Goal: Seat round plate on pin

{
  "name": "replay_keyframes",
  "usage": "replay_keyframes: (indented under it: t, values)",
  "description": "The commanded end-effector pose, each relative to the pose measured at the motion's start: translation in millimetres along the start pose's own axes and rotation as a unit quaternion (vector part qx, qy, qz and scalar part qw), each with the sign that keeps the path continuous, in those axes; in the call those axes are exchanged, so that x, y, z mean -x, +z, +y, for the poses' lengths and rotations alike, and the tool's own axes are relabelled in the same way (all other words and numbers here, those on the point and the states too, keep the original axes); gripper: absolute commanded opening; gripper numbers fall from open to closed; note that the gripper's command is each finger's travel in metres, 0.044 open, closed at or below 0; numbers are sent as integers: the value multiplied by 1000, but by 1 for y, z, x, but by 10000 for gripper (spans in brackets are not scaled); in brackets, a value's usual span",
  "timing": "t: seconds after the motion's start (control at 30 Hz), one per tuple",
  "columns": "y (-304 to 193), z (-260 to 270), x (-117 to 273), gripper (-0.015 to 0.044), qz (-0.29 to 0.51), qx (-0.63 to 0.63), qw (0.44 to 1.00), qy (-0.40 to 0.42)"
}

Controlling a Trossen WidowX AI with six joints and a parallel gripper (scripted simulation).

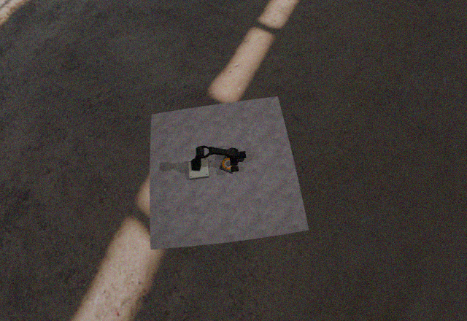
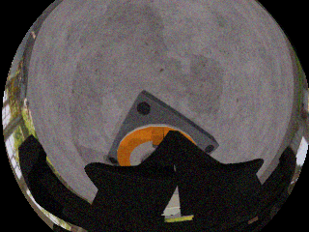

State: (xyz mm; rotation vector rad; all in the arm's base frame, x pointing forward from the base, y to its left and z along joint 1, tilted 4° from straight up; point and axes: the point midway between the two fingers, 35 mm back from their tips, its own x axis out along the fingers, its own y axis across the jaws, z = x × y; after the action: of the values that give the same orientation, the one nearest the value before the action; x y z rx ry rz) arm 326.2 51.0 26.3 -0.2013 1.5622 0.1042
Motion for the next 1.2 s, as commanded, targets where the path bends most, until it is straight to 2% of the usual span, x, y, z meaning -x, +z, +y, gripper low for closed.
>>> replay_keyframes:
  t: [0.0, 1.17]
  values:
    - [2, 9, -1, 0, -1, -1, 1000, 3]
    - [-10, 44, -1, 0, -1, -1, 1000, 4]
